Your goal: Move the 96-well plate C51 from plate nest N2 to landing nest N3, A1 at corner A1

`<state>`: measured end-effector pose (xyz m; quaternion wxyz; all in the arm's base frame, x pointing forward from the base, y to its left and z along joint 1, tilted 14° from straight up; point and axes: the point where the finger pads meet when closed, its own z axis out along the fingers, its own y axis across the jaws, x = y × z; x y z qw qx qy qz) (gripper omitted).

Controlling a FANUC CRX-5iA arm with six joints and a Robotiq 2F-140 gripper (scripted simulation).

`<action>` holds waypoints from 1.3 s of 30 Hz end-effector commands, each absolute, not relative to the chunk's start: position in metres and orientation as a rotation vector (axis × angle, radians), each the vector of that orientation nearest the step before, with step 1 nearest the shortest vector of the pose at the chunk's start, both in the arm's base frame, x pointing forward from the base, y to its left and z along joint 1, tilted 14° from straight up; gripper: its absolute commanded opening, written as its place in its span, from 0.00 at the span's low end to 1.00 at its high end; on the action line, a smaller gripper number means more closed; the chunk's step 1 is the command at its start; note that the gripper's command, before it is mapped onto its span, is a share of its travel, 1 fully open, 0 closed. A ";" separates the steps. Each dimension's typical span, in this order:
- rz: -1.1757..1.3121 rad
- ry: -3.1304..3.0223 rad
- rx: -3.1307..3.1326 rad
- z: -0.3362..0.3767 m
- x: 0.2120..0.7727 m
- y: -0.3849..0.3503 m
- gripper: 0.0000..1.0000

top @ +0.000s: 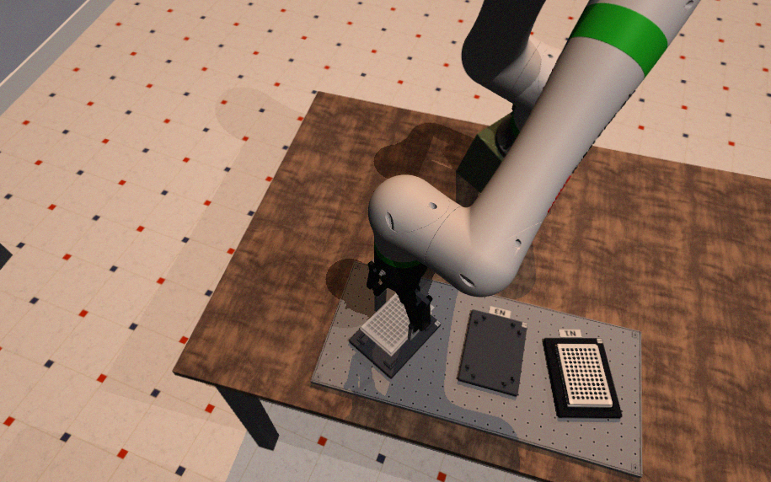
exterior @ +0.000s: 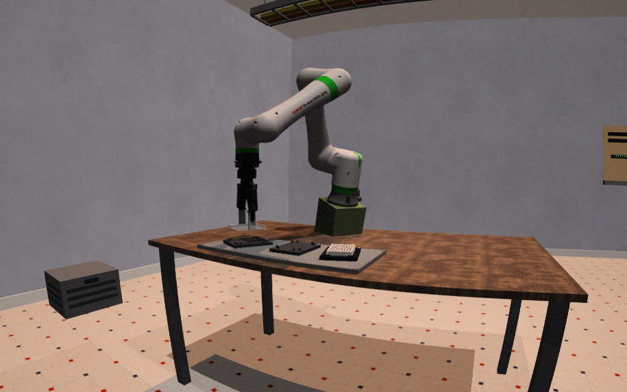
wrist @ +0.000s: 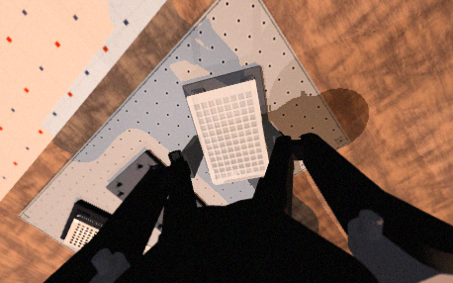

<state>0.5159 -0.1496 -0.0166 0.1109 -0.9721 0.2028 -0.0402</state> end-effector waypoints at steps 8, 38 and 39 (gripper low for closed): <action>-0.119 0.596 -2.856 -0.016 0.516 -0.150 0.00; -0.189 -0.054 -2.937 -0.016 0.516 -0.150 0.00; -0.192 -0.075 -2.937 -0.016 0.516 -0.150 0.00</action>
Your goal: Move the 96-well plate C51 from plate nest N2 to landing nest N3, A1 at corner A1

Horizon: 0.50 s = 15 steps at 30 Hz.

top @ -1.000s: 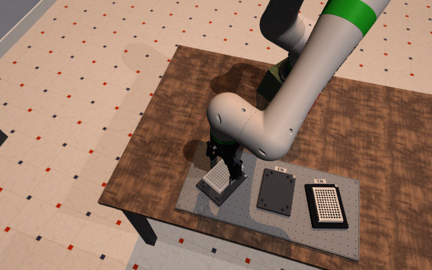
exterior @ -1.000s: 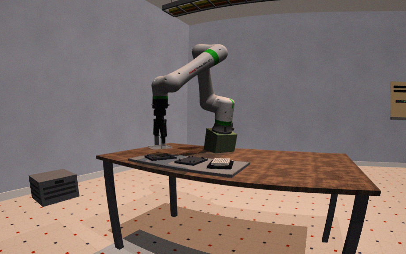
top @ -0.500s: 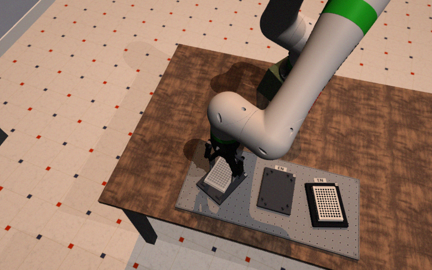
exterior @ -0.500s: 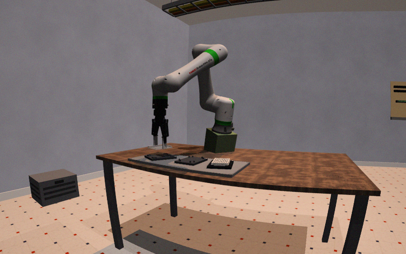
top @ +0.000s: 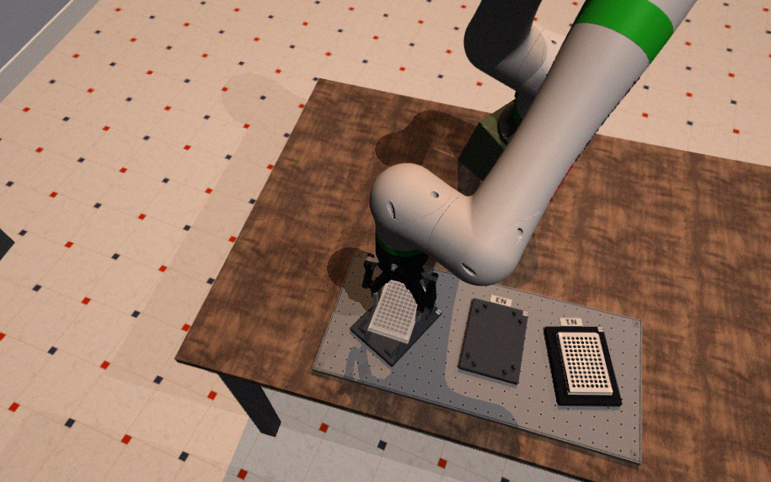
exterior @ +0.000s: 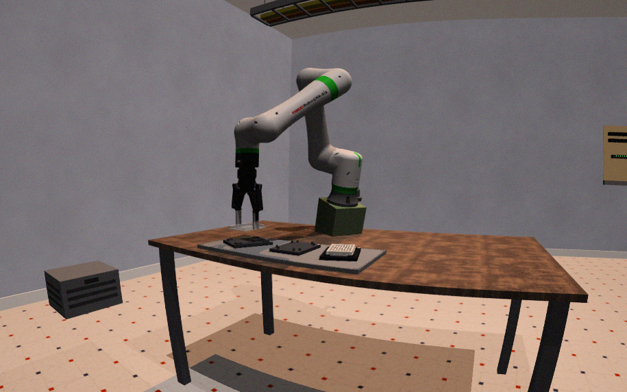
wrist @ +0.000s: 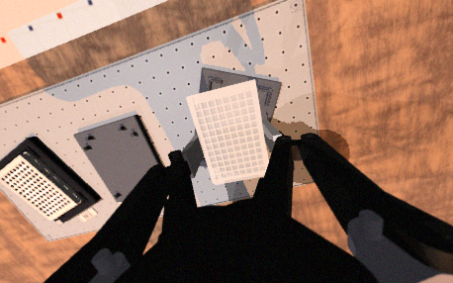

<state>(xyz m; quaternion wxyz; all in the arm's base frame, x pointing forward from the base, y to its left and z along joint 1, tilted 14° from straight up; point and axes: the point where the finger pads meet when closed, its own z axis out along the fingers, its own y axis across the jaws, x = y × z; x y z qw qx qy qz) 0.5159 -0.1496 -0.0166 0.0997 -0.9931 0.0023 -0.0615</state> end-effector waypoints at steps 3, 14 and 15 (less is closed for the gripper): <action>-0.192 -0.079 -2.937 -0.016 0.516 -0.150 0.00; -0.192 -0.079 -2.937 -0.014 0.514 -0.135 0.00; -0.192 -0.079 -2.937 -0.013 0.513 -0.131 0.00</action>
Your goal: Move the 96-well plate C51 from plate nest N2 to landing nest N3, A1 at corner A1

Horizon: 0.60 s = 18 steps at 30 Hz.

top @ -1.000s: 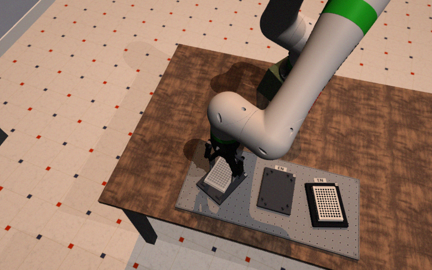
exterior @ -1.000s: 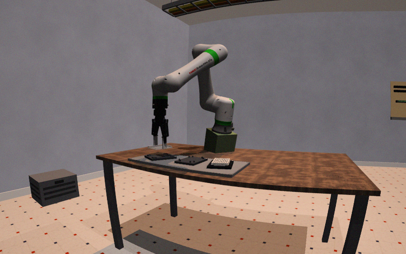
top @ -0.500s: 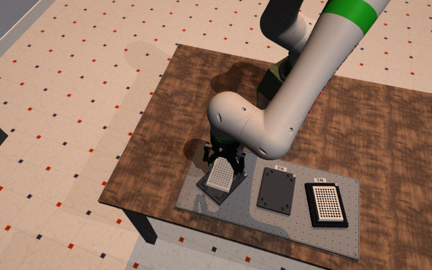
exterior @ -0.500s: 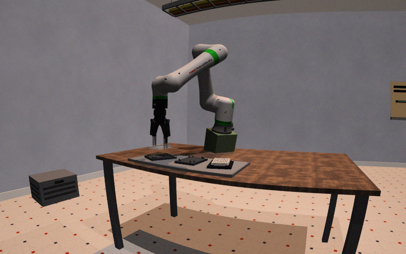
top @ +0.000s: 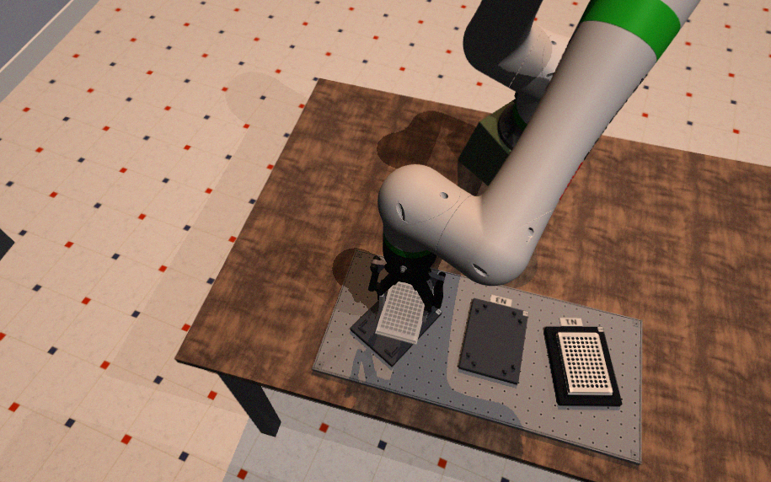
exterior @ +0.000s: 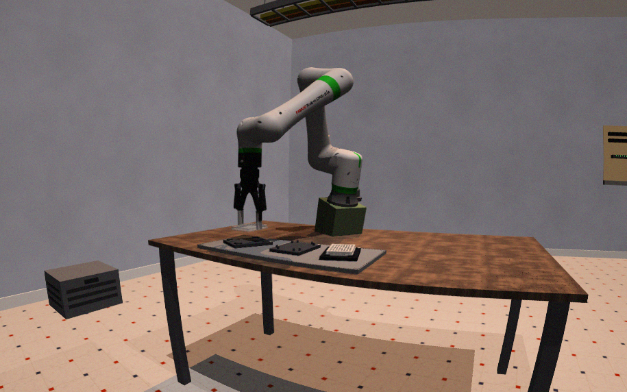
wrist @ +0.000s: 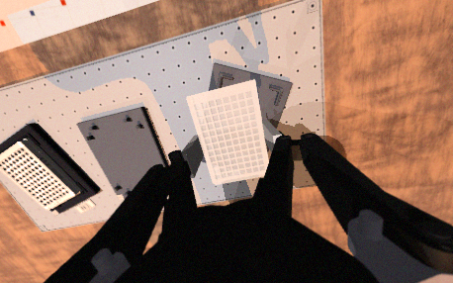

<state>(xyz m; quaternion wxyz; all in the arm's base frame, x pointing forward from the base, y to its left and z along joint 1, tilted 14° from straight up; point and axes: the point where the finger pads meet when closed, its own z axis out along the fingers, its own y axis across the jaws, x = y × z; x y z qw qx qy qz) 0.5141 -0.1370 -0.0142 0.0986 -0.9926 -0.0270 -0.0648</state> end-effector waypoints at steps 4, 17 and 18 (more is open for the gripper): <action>-0.192 -0.079 -2.937 -0.009 0.510 -0.112 0.00; -0.192 -0.079 -2.937 0.004 0.500 -0.038 0.00; -0.192 -0.079 -2.937 0.006 0.499 -0.031 0.00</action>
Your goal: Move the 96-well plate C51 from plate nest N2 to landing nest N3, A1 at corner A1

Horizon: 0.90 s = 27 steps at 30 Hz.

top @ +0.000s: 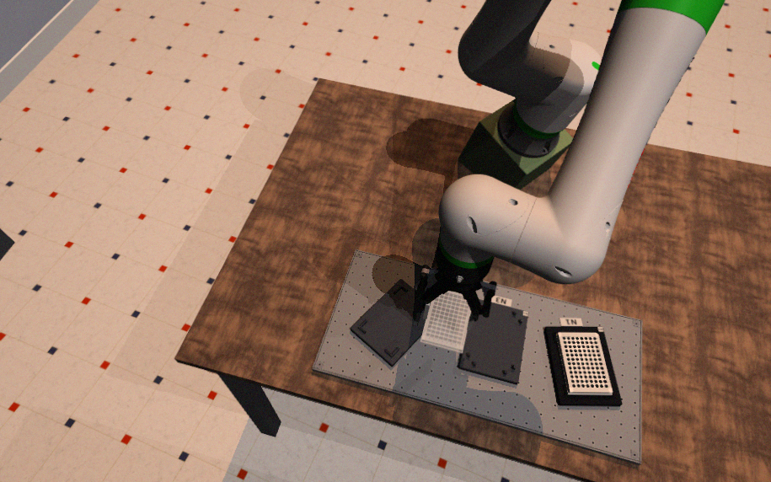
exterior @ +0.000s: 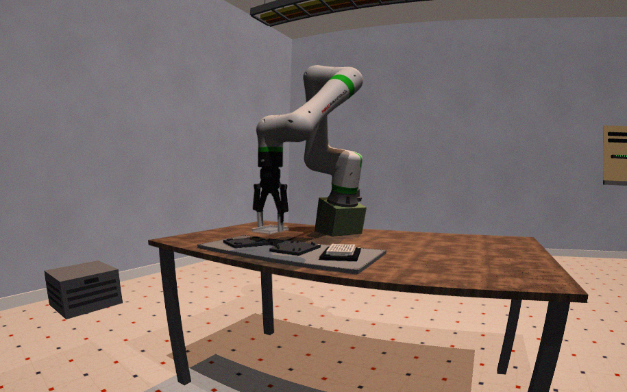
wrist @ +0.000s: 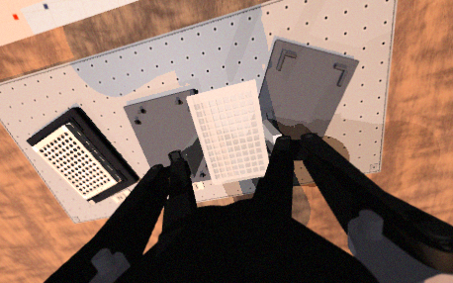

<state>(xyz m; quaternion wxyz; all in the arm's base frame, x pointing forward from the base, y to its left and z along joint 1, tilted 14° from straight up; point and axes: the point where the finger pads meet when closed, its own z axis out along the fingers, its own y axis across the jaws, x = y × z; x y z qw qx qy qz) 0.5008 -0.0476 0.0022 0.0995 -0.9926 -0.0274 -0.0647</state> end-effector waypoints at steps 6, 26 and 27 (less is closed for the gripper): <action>-0.192 -0.079 -2.937 0.013 0.493 0.008 0.00; -0.192 -0.079 -2.937 0.022 0.486 0.055 0.00; -0.192 -0.079 -2.937 0.022 0.486 0.055 0.00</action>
